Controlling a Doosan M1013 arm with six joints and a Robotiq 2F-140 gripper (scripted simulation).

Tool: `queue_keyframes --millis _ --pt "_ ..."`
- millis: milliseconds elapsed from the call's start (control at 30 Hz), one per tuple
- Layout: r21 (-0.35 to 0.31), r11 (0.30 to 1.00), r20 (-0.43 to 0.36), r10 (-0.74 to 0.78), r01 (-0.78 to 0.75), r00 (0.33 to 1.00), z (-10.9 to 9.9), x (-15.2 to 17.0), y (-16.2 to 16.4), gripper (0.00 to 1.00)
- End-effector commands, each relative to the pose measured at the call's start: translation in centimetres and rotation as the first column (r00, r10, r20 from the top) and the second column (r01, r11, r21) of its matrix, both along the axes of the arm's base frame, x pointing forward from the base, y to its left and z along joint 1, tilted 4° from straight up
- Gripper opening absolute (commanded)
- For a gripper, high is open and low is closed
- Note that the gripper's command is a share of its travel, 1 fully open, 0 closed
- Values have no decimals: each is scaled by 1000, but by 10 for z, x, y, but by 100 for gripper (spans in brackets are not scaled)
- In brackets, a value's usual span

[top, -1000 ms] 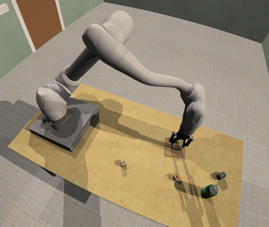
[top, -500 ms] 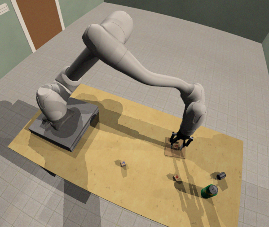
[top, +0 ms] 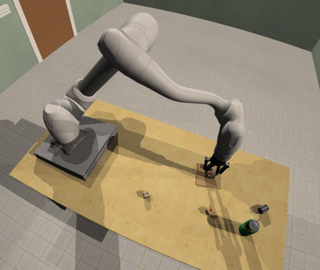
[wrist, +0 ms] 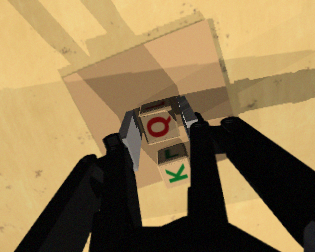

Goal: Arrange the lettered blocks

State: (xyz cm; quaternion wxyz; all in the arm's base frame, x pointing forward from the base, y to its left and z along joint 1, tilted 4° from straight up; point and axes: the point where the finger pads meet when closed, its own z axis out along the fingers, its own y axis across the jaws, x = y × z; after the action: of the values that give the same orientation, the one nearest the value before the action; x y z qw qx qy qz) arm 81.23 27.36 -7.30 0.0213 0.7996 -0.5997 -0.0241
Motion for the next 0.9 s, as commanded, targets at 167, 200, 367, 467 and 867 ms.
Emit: queue_keyframes --millis 167,200,367,467,867 --pt "2 1000 -2 -6 6 1000 -5 -1 -2 35" --pt "2 1000 -2 -6 6 1000 -5 -1 -2 35" --pt "2 1000 -2 -6 6 1000 -5 -1 -2 35" --pt "2 1000 -2 -6 6 1000 -5 -1 -2 24" --pt "2 1000 -2 -6 6 1000 -5 -1 -2 24"
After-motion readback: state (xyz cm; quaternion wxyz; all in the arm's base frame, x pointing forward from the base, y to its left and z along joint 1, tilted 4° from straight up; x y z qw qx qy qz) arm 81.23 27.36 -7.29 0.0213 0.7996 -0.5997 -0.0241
